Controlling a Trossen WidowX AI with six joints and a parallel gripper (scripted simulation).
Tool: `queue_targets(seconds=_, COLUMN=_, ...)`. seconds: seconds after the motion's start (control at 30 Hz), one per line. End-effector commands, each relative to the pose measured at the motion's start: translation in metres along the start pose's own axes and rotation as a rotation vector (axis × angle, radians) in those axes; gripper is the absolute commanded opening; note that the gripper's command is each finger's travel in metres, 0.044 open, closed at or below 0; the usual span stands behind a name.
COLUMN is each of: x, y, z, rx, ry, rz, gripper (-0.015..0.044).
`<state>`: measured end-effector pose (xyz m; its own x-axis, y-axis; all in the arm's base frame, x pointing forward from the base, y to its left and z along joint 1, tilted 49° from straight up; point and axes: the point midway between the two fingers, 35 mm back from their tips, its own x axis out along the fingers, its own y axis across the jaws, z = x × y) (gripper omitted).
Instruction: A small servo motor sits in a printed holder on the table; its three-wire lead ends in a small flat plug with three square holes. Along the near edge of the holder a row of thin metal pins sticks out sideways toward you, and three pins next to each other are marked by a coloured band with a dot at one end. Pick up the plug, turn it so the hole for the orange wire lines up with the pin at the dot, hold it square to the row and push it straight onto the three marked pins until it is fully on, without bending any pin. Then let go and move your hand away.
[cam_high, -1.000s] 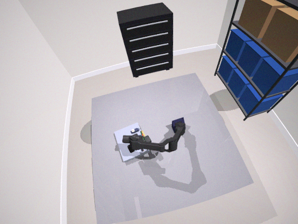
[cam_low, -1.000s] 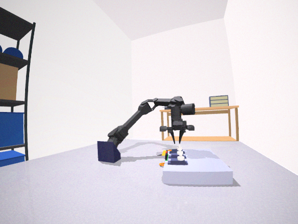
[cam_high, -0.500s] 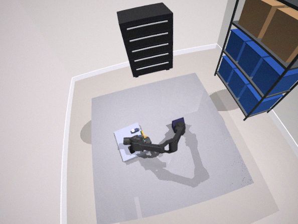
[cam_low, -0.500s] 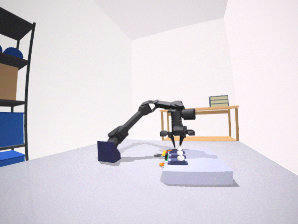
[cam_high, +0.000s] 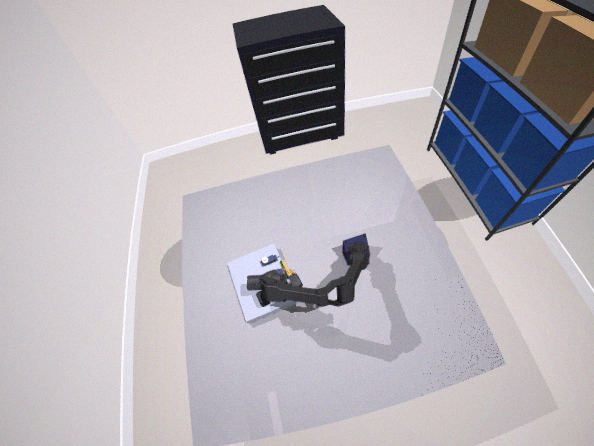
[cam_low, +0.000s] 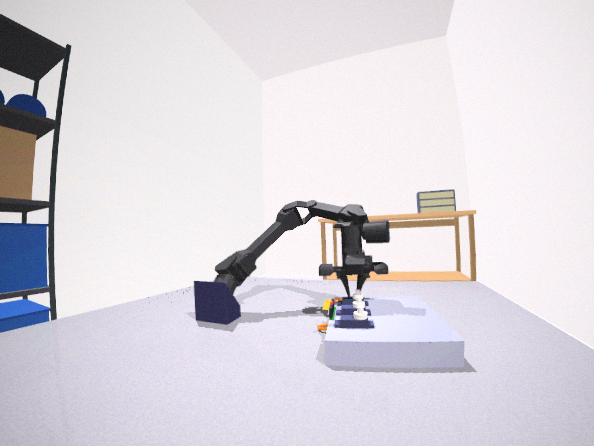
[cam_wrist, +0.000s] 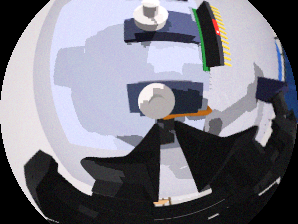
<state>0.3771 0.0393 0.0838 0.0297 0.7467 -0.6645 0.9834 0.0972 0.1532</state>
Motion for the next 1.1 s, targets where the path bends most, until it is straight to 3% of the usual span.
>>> queue_targets(seconds=0.0, x=-0.001, y=0.0, z=-0.001, rx=0.003, ry=0.005, rz=0.001, gripper=0.0)
queue_targets(seconds=0.53, x=-0.057, y=-0.001, z=0.001, rx=0.02, ry=0.002, rz=0.0, gripper=0.0)
queue_targets(seconds=1.07, x=-0.062, y=-0.041, z=0.044, rx=0.537, ry=-0.014, rz=0.003, gripper=0.0)
